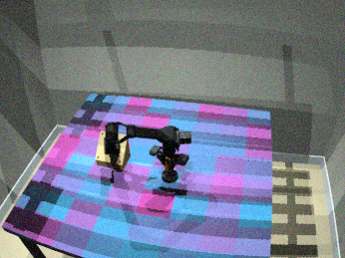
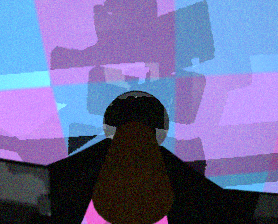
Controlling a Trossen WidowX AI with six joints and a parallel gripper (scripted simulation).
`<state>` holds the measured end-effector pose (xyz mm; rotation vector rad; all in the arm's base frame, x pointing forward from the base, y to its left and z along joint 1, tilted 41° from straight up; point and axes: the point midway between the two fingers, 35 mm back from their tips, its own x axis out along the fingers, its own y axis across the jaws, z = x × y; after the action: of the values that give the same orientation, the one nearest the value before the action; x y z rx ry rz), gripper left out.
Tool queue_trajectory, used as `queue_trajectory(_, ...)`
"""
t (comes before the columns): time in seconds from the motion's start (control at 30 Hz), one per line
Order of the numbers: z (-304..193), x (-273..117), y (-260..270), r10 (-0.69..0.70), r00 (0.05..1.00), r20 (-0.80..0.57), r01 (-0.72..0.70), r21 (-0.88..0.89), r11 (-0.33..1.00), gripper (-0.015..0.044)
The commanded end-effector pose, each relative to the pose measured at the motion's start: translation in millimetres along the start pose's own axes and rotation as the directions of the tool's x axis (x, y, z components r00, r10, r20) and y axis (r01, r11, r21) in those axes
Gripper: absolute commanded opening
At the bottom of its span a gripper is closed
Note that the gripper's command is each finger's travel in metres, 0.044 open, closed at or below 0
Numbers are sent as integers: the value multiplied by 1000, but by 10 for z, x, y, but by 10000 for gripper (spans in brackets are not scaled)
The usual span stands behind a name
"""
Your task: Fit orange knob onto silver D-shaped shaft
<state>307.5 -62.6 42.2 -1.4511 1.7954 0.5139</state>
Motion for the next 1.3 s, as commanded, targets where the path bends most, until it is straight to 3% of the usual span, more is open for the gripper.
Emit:
queue_trajectory(0.0,7,-27,-29,-7,1000,-3,7,1,1000,0)
queue_trajectory(0.8,-1,-31,16,-7,1000,-3,7,1,1000,0)
queue_trajectory(1.03,0,-44,4,-7,1000,-3,6,-197,980,0)
queue_trajectory(1.27,3,-28,-22,-7,1000,-3,6,-207,978,0)
